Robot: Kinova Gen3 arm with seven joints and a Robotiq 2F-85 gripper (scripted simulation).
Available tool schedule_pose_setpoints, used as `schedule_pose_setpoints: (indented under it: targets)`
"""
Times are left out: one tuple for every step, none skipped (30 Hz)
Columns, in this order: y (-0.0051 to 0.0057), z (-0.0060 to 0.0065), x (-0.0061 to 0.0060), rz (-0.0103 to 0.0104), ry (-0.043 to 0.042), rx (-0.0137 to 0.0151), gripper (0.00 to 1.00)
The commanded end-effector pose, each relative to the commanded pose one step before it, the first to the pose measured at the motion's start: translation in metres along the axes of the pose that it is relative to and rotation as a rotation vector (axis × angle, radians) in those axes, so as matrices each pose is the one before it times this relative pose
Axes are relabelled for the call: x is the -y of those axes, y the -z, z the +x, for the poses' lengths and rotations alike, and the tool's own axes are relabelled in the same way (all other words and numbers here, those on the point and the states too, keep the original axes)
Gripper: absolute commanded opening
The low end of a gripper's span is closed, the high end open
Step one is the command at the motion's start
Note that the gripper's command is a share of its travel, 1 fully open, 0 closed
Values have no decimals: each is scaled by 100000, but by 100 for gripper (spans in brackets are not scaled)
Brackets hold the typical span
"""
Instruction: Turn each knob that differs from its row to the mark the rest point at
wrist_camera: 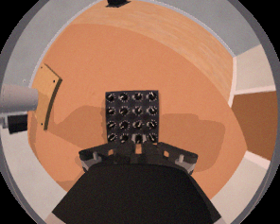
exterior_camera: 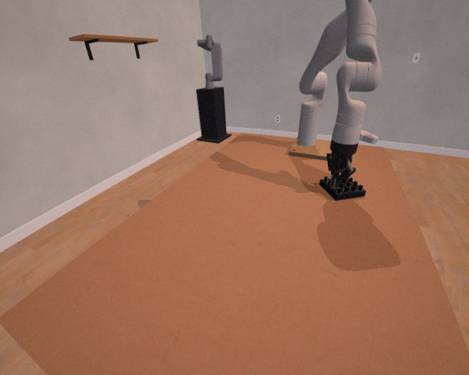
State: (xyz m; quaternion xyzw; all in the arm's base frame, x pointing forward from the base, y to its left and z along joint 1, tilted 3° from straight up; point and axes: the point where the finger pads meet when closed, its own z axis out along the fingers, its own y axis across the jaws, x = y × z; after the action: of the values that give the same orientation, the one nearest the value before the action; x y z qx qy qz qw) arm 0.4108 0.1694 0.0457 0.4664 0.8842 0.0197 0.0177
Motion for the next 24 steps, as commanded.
schedule_pose_setpoints:
  targets:
    - [57, -9, -50, -159, 19, 16, 8]
    - [0, 0, 0, 0, 0, 0, 8]
    - [0, 0, 0, 0, 51, 0, 8]
    - [0, 0, 0, 0, 75, 0, 8]
    - [0, 0, 0, 0, 102, 0, 8]
    - [0, 0, 0, 0, 134, 0, 8]
    - [0, 0, 0, 0, 169, 0, 8]
    - [0, 0, 0, 0, 208, 0, 8]
    - [0, 0, 0, 0, 249, 0, 8]
    - [0, 0, 0, 0, 294, 0, 8]
    - [0, 0, 0, 0, 341, 0, 8]
    - [0, 0, 0, -1, 390, 0, 8]
    - [0, 0, 0, -1, 442, 0, 8]
    - [0, 0, 0, -1, 496, 0, 8]
    - [0, 0, 0, -1, 552, 0, 8]
    - [0, 0, 0, 1, 608, 0, 8]
    - [0, 0, 0, 0, 667, 0, 8]
    - [0, 0, 0, 0, 0, 0, 8]
    - [0, 0, 0, 0, 0, 0, 8]
    - [0, 0, 0, 0, 727, 0, 8]
    - [0, 0, 0, 0, 788, 0, 8]
    - [0, 0, 0, 0, 850, 0, 8]
    - [0, 0, 0, 1, 913, 0, 8]
    - [0, 0, 0, 0, 976, 0, 8]
